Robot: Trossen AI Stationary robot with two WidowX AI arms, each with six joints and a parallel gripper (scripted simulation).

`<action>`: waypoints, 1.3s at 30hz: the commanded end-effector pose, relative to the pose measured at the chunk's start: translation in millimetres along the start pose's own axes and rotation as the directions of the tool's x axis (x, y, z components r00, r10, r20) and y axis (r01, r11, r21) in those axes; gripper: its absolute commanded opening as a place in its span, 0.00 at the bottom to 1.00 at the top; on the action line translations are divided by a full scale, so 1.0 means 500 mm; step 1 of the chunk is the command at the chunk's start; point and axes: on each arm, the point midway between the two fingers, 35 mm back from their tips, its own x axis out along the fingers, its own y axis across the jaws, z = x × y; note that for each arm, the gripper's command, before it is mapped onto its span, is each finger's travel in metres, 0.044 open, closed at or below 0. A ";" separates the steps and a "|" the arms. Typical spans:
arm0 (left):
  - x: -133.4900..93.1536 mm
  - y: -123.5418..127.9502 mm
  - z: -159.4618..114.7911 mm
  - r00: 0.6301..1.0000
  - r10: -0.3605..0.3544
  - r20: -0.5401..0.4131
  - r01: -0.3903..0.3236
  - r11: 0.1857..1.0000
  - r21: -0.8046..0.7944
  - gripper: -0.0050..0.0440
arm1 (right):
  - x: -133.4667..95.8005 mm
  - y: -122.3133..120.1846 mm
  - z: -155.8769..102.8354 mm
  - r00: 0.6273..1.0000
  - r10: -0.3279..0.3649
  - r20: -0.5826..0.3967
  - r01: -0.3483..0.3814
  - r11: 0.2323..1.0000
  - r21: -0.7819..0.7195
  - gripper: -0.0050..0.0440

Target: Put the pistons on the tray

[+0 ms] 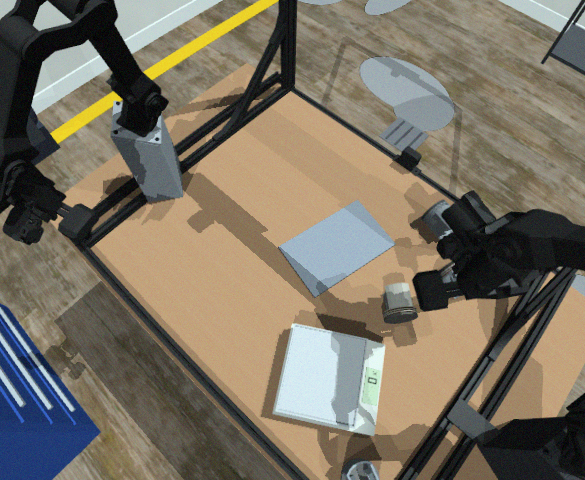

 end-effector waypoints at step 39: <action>0.005 -0.203 0.193 0.994 0.032 -0.102 -0.047 0.988 -0.146 0.87 | 0.000 0.000 0.000 1.000 0.003 -0.001 -0.003 1.000 -0.001 1.00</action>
